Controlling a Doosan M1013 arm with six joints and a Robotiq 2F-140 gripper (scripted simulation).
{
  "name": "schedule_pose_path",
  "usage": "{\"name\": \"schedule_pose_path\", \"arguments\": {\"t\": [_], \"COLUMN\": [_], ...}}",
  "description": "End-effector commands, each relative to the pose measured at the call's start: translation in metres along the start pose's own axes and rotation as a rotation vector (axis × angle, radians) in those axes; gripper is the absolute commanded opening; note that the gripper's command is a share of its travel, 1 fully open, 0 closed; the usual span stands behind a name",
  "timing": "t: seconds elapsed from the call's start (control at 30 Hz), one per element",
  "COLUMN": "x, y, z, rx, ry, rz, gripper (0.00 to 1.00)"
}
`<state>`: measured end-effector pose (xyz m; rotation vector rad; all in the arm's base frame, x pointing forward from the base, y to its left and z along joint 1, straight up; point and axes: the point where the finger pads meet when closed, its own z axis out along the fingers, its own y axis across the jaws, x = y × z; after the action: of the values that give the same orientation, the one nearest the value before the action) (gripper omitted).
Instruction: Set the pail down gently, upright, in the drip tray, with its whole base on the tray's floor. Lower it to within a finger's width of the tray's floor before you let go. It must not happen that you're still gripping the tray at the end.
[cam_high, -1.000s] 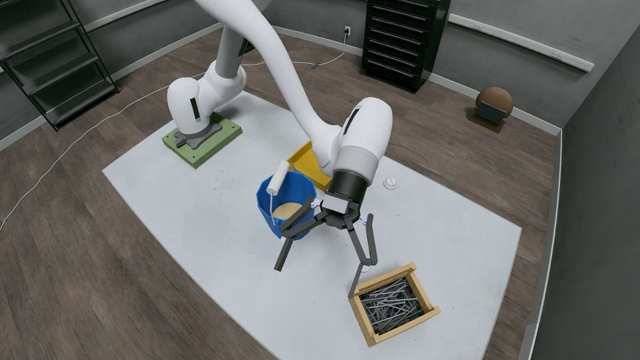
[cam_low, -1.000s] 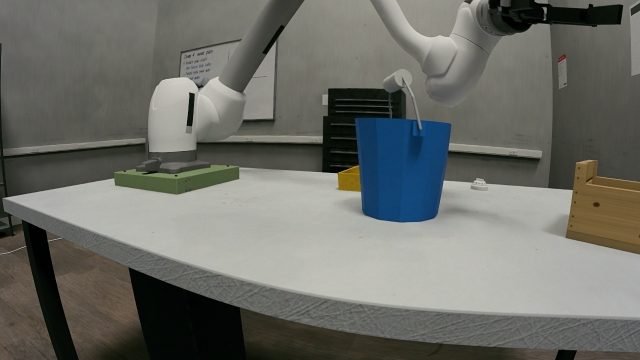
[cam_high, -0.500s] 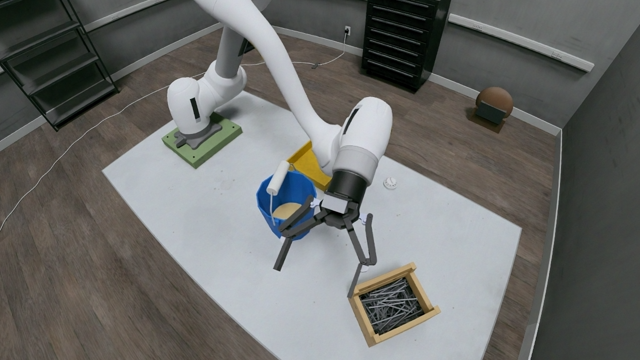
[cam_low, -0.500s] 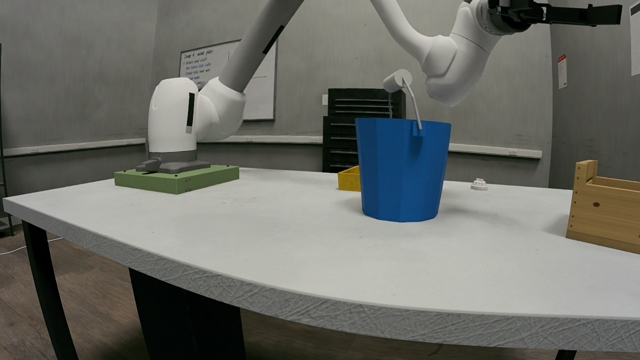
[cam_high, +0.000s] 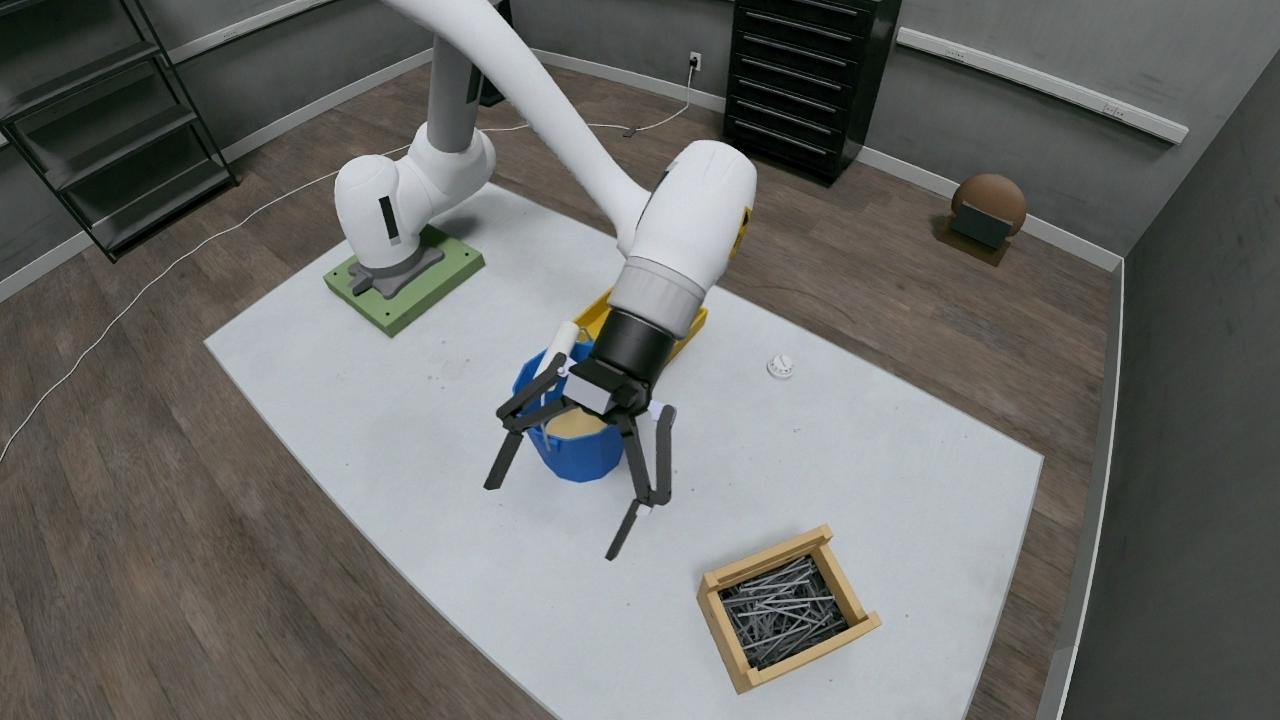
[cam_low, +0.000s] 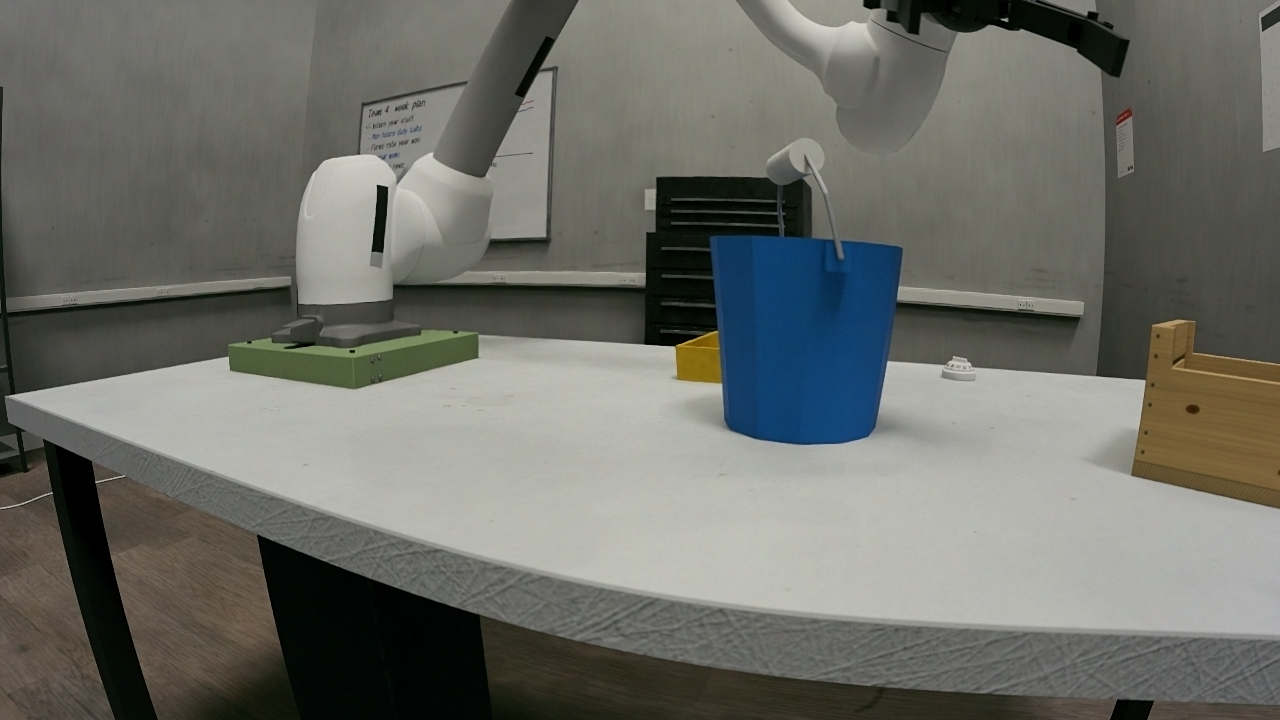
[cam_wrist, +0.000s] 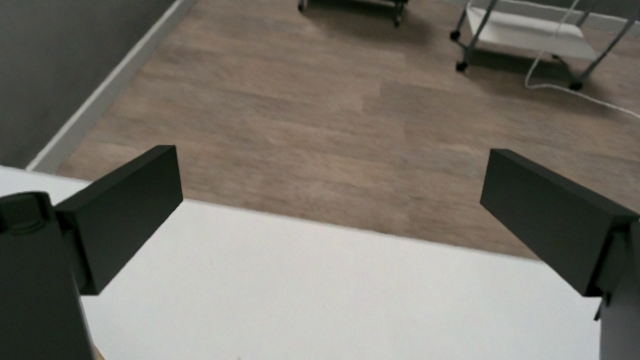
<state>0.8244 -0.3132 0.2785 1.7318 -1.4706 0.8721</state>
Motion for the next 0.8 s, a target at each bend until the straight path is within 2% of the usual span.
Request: {"name": "schedule_pose_path", "arguments": {"t": [0.0,0.2,0.4,0.47,0.53,0.77], "x": [-0.015,-0.037,-0.059,-0.059,-0.073,-0.095], "y": [0.034,0.065,0.092,0.092,0.107,0.127], "z": [-0.006,-0.02,-0.042,-0.042,-0.059,-0.096], "rx": [-0.039,-0.056,-0.052,-0.052,-0.037,0.01], "ry": [-0.126,-0.272,-0.424,-0.424,-0.521,-0.685], "rz": [-0.023,-0.049,-0.076,-0.076,-0.092,-0.119], "gripper": [1.0,1.0,1.0,1.0,1.0,1.0]}}
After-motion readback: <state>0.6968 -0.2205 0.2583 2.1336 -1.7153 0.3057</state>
